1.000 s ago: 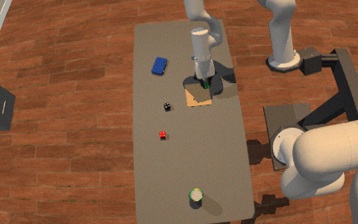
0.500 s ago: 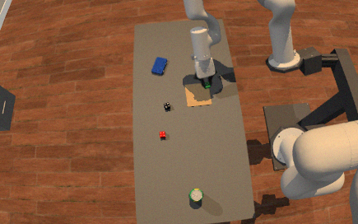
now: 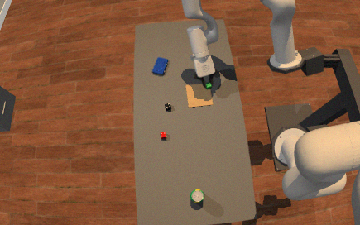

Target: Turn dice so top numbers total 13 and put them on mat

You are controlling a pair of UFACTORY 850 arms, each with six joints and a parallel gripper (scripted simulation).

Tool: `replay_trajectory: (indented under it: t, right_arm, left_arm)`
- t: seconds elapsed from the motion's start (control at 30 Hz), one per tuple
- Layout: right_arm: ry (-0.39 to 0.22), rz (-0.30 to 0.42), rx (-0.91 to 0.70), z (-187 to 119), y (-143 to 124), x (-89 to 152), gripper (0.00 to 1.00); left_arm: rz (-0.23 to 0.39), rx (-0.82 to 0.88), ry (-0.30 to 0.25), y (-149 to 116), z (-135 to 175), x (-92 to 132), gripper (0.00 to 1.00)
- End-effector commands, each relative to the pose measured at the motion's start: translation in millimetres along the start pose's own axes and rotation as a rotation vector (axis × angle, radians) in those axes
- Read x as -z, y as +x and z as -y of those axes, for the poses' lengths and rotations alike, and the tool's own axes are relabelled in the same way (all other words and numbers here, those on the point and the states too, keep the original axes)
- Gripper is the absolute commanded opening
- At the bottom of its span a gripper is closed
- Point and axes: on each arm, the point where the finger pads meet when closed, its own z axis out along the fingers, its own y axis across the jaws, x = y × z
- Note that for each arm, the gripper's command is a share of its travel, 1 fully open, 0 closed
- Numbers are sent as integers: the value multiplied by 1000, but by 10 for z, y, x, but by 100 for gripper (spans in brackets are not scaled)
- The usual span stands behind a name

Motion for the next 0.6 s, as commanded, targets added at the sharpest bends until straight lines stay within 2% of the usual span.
replay_trajectory:
  t: [0.0,0.57]
  right_arm:
    - [36,36,4,28,-1,8,28]
    - [41,43,5,38,1,11,28]
  left_arm:
    - [-2,0,0,3,1,7,100]
    - [-2,0,0,3,1,7,100]
